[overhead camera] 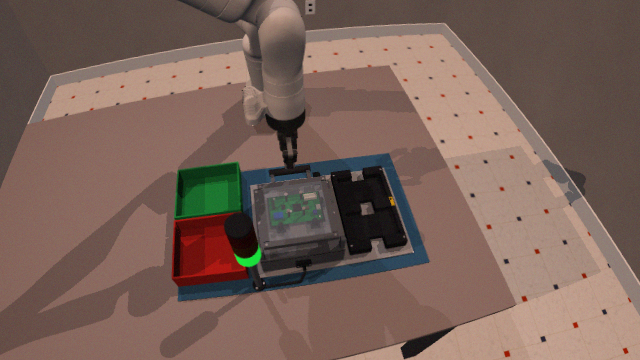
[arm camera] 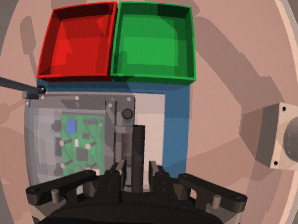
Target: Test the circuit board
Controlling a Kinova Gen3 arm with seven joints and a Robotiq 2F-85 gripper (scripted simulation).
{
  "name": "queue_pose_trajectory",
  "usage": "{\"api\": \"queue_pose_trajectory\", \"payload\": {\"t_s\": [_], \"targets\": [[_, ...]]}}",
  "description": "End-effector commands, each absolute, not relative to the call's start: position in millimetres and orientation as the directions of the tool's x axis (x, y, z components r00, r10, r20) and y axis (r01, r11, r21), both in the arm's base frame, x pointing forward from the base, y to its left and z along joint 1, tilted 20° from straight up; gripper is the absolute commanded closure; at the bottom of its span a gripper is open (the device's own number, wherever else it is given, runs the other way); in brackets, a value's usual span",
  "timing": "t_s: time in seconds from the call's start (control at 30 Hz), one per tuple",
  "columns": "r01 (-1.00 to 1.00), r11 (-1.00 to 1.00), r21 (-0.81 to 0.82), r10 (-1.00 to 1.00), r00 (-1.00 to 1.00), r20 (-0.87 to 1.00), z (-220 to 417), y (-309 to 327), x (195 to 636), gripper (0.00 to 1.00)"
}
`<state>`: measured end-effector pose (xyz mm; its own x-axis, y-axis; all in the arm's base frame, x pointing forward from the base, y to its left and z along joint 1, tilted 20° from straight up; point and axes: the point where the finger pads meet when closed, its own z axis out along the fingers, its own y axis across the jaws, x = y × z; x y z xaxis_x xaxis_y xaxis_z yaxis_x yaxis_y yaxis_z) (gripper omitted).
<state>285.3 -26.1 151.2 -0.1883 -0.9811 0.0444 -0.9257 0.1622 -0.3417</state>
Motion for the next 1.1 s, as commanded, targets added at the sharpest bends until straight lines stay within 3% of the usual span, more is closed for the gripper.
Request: {"api": "queue_pose_trajectory", "payload": {"t_s": [0.0,1.07], "targets": [[-0.925,0.162,-0.342,-0.981,-0.188,0.045,151,-26,285,0.74],[-0.925,0.162,-0.342,-0.981,-0.188,0.045,137,-28,291,0.74]]}}
